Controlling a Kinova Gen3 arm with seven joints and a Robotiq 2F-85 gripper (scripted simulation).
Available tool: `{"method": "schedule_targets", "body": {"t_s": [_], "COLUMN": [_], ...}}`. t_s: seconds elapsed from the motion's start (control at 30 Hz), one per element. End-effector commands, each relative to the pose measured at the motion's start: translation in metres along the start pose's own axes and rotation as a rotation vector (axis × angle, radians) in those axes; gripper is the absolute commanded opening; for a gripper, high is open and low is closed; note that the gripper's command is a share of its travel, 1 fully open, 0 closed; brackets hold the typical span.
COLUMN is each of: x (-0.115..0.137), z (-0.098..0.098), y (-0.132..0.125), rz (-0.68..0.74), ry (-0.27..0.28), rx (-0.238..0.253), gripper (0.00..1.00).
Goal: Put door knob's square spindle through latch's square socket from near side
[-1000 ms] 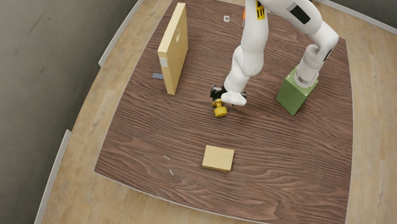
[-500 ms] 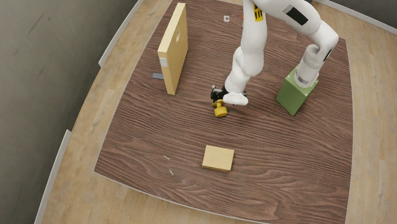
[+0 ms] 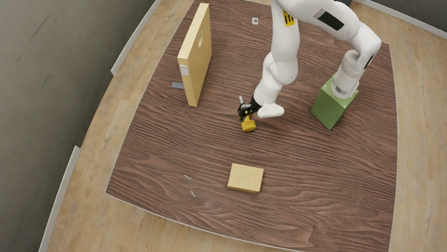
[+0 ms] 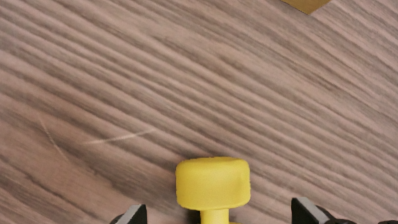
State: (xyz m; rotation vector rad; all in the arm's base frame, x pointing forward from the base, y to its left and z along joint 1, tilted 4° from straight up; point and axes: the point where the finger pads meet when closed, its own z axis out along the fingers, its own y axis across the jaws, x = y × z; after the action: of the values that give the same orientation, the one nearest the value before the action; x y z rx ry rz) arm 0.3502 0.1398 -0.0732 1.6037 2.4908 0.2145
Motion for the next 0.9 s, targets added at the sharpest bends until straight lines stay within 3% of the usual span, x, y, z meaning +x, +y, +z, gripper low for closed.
{"method": "schedule_targets", "body": {"t_s": [0.0, 0.47, 0.87], "x": [-0.001, -0.001, -0.001], "z": [0.002, 0.023, 0.030], "y": [-0.003, -0.003, -0.003], "rz": [0.001, 0.001, 0.001], "ry": [-0.001, -0.001, -0.001], "rx": [0.005, 0.005, 0.005], "gripper": [0.90, 0.90, 0.90]}}
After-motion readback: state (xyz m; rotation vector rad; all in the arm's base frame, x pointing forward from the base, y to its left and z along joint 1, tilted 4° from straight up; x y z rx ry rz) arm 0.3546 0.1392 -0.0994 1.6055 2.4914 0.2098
